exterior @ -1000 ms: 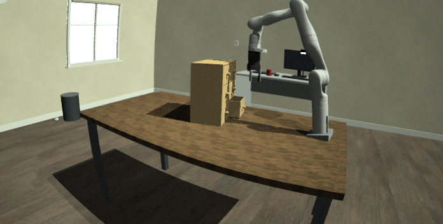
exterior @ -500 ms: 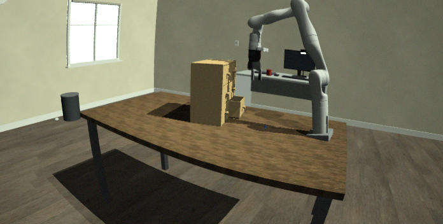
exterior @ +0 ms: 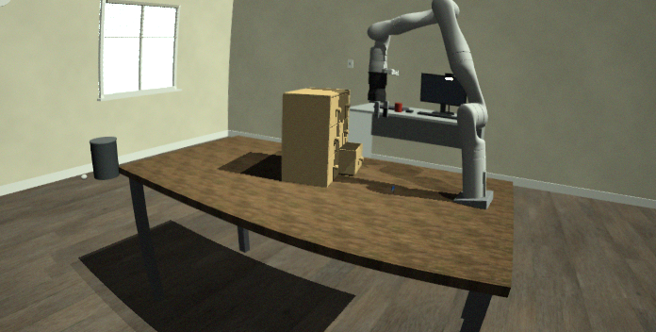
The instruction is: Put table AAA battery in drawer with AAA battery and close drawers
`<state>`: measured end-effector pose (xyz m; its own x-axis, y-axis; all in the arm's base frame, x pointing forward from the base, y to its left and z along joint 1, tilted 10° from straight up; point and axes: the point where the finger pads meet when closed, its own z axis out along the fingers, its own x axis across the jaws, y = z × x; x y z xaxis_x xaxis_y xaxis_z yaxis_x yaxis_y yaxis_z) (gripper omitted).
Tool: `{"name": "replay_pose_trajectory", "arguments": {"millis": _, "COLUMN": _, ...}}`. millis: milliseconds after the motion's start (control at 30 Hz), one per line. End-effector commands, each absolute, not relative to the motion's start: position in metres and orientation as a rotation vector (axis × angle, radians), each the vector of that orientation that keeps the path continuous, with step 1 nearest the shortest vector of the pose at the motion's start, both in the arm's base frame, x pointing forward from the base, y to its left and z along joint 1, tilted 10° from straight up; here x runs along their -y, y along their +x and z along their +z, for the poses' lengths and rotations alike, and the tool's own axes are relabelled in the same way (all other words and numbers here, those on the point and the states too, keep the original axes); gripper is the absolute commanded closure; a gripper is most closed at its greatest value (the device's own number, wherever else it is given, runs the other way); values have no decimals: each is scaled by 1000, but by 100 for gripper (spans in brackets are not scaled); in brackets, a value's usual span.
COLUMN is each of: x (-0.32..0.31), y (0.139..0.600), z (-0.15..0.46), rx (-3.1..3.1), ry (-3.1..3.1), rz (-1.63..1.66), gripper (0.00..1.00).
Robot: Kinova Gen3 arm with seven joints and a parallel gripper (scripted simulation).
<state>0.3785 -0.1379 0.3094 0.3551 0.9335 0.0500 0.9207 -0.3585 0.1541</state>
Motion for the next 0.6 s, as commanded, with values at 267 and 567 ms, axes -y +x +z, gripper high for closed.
{"name": "replay_pose_trajectory", "arguments": {"millis": 267, "x": 139, "y": 374, "z": 314, "rx": -1838, "ry": 2396, "rz": 185, "gripper": 0}}
{"name": "replay_pose_trajectory", "arguments": {"millis": 567, "x": 139, "y": 370, "z": 317, "rx": -1955, "ry": 2288, "rz": 171, "gripper": 0}}
